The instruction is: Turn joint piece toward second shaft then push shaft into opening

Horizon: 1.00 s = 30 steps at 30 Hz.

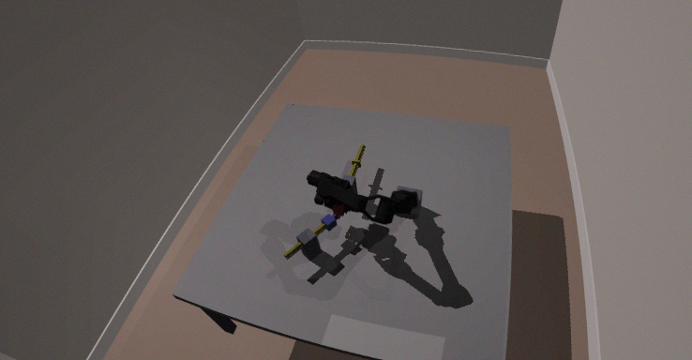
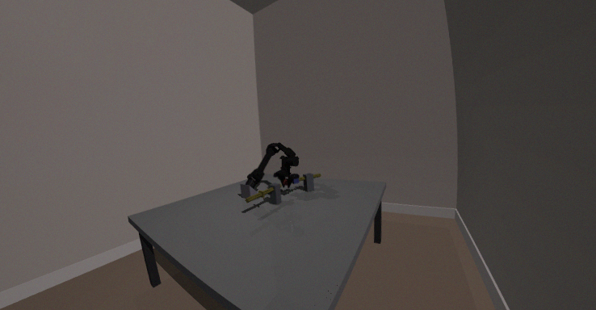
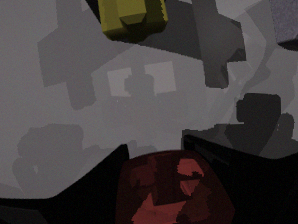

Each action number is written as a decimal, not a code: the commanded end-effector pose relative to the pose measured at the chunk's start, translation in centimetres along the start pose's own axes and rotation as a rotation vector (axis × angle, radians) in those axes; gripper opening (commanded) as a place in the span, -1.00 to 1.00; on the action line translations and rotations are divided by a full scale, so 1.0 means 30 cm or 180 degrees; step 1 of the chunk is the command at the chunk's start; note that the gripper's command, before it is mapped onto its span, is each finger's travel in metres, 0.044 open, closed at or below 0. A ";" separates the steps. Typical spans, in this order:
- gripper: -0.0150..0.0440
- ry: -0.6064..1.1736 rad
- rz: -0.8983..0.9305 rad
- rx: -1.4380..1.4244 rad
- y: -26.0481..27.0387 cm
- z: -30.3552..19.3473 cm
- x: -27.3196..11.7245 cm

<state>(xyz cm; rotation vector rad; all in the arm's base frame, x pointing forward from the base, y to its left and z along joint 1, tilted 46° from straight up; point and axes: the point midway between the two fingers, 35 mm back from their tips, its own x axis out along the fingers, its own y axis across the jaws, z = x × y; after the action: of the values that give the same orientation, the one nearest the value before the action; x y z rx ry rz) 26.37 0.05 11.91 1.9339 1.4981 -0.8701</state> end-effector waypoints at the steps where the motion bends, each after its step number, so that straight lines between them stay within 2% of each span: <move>1: 0.12 0.0012 0.0004 0.0003 0.000 -0.002 0.001; 4: 0.12 0.0012 0.0004 0.0003 0.000 -0.002 0.001; 6: 0.01 0.0000 0.0000 0.0000 0.000 0.000 0.000; 11: 0.01 0.0000 0.0000 0.0000 0.000 0.000 0.000; 17: -0.49 0.0000 0.0000 0.0000 0.000 0.000 0.000; 30: -0.49 0.0313 0.0007 -0.0114 0.007 -0.002 0.015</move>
<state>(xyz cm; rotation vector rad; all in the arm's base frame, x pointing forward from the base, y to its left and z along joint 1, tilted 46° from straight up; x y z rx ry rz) 26.57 0.17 11.76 1.9544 1.5308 -0.7986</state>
